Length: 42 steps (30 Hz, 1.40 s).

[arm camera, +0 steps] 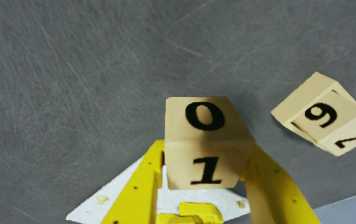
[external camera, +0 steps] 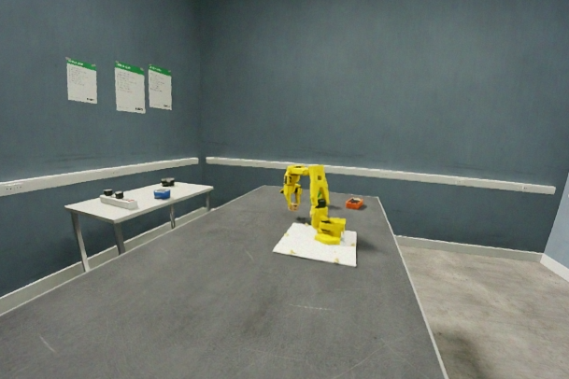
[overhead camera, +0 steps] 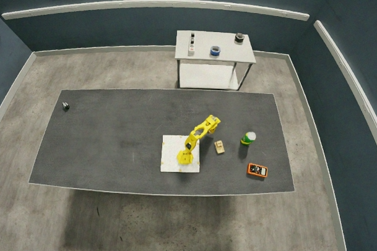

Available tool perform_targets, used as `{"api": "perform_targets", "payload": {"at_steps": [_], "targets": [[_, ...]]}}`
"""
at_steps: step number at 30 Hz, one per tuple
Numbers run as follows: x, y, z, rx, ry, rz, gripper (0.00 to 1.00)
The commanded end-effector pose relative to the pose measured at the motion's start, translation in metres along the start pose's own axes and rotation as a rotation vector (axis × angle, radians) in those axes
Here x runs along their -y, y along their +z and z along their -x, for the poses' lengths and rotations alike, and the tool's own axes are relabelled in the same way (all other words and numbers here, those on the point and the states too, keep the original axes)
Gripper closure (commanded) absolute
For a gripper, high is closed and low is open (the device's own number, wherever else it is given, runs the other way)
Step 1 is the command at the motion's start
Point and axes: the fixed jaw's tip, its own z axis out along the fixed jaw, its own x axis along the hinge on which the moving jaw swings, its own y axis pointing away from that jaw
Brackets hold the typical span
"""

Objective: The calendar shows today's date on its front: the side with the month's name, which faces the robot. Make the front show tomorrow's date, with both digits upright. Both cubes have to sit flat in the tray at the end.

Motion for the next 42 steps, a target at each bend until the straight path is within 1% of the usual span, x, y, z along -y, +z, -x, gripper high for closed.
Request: {"api": "perform_targets", "payload": {"at_steps": [1,5,6,23,34,42], "targets": [[-0.0015,0.0008,-0.0018,-0.004,0.006,0.001,1.00],[-0.0015,0.0008,-0.0018,-0.004,0.006,0.001,1.00],[-0.0015,-0.0013,-0.0027,0.003,0.027,0.001,1.00],[-0.0015,-0.0013,-0.0027,0.003,0.027,0.001,1.00],[-0.0015,0.0043,-0.0027,0.003,0.027,0.001,1.00],[-0.0015,0.0050,-0.0027,0.003,0.027,0.001,1.00]]}}
